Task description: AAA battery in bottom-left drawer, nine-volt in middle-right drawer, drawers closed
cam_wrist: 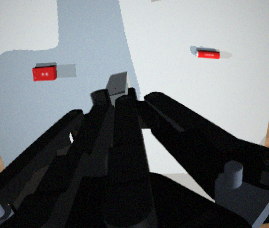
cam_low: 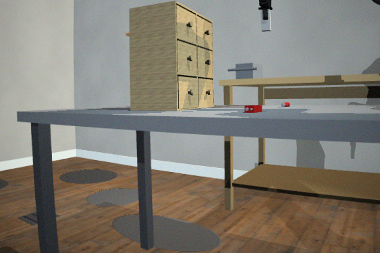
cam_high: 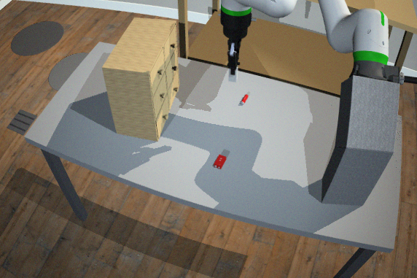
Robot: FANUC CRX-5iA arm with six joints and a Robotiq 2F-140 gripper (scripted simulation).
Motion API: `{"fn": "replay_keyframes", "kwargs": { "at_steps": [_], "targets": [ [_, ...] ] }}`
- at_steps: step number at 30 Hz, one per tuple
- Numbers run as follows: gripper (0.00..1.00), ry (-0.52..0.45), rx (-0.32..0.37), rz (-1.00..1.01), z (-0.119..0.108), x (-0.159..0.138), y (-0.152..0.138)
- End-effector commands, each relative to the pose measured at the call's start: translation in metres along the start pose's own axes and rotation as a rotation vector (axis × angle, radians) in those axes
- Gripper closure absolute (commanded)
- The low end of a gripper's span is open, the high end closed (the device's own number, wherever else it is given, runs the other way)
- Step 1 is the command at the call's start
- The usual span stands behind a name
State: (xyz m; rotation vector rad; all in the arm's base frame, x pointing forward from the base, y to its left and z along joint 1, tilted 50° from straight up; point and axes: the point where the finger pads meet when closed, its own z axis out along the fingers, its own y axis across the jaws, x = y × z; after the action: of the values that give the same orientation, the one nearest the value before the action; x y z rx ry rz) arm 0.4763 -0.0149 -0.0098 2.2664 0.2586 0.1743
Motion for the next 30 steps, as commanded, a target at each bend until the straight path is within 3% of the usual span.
{"fn": "replay_keyframes", "kwargs": {
  "at_steps": [1,2,6,13,17,20,21,23,24,25,27,29,30],
  "targets": [
    [1.00,0.000,0.004,-0.003,-0.010,0.007,0.042],
    [1.00,-0.001,0.003,-0.002,-0.015,0.008,0.071],
    [1.00,-0.004,0.001,-0.001,-0.021,0.007,0.102],
    [1.00,-0.004,0.015,-0.010,-0.018,0.007,0.099],
    [1.00,0.000,0.100,-0.063,-0.003,0.006,0.070],
    [1.00,0.019,0.227,-0.134,0.015,0.006,0.027],
    [1.00,0.019,0.227,-0.134,0.015,0.006,0.027],
    [1.00,0.049,0.339,-0.188,0.027,0.006,-0.010],
    [1.00,0.049,0.339,-0.188,0.027,0.006,-0.010],
    [1.00,0.073,0.400,-0.214,0.032,0.007,-0.030],
    [1.00,0.073,0.400,-0.214,0.032,0.007,-0.030],
    [1.00,0.140,0.528,-0.257,0.038,0.012,-0.071],
    [1.00,0.140,0.528,-0.257,0.038,0.012,-0.071]
  ]
}}
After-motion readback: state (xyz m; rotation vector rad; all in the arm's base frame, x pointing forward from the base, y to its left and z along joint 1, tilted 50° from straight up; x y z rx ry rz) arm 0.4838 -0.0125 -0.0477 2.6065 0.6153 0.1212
